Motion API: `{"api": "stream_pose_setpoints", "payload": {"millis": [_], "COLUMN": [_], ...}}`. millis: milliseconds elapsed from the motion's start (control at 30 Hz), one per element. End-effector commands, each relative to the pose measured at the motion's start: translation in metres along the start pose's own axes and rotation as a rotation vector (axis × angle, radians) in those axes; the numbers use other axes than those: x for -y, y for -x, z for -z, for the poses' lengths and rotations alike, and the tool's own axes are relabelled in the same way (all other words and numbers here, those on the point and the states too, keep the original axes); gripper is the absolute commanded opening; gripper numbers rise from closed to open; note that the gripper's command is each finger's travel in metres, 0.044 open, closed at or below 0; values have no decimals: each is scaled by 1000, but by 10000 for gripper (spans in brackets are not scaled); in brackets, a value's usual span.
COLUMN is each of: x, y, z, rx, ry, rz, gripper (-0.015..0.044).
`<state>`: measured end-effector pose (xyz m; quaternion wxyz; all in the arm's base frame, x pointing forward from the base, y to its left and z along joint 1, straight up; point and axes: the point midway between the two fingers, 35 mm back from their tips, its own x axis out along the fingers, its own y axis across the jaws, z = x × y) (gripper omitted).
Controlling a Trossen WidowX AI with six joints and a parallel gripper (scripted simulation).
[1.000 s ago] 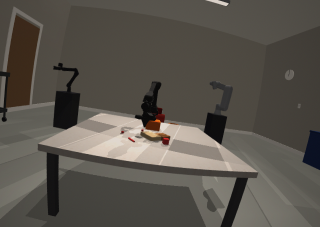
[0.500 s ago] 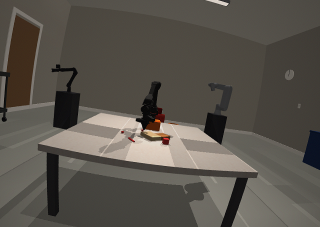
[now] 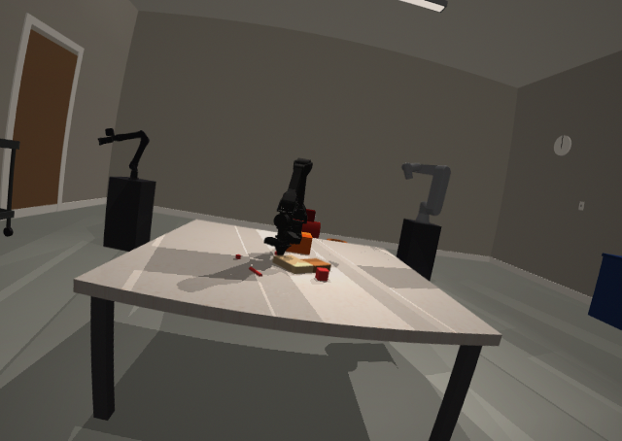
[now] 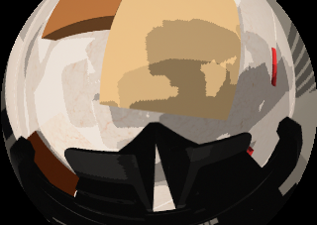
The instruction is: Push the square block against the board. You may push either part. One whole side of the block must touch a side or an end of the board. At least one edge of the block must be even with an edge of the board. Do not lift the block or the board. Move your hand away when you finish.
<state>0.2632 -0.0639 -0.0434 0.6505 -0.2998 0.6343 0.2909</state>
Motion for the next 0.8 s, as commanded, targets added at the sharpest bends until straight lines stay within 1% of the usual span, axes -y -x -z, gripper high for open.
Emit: {"api": "stream_pose_setpoints", "payload": {"millis": [0,533,767], "x": [0,0,1], "y": [0,0,0], "z": [-5,-21,-13], "rx": [3,4,3], "ry": [-1,-1,-1], "rz": [0,0,0], "gripper": [0,0,0]}}
